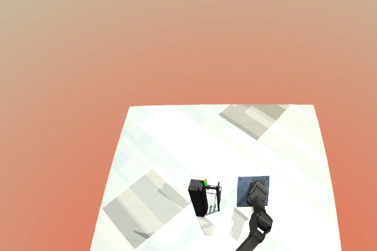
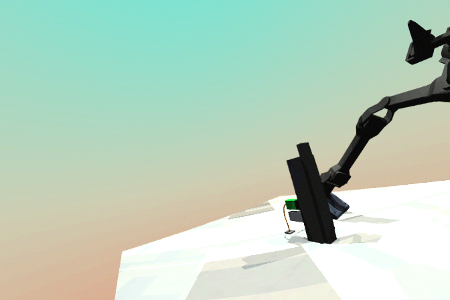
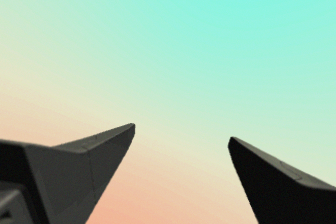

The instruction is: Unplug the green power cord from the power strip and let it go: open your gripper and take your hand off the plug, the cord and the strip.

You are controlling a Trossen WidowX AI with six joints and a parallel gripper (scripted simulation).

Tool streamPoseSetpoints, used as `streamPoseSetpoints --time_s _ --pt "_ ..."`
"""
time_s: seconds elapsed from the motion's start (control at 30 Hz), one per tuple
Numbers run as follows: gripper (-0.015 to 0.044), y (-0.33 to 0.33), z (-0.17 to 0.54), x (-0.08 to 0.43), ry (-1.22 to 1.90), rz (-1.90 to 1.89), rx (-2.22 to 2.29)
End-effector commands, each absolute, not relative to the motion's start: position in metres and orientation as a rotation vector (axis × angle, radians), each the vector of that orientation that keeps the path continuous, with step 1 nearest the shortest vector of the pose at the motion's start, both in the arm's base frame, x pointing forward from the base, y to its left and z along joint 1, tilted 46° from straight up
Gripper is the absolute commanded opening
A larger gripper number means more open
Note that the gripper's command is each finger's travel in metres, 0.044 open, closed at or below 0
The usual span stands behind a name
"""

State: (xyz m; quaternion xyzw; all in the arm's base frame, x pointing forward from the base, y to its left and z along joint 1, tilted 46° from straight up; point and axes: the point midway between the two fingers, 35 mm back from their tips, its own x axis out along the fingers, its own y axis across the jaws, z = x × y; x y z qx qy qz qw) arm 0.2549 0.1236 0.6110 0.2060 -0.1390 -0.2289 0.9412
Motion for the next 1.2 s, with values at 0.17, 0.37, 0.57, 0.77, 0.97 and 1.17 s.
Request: streamPoseSetpoints --time_s 0.17,0.37,0.57,0.77,0.97,1.17 --pt "0.0243 0.119 0.607 0.270 -0.333 -0.494 0.433" --pt "0.0160 0.135 0.595 0.313 -0.384 -0.470 0.275" --pt "0.0160 0.145 0.565 0.370 -0.372 -0.414 0.104" --pt "0.0160 0.142 0.517 0.428 -0.283 -0.340 -0.027" --pt "0.0160 0.125 0.452 0.480 -0.124 -0.266 -0.101" --pt "0.0160 0.098 0.361 0.518 0.128 -0.189 -0.105"
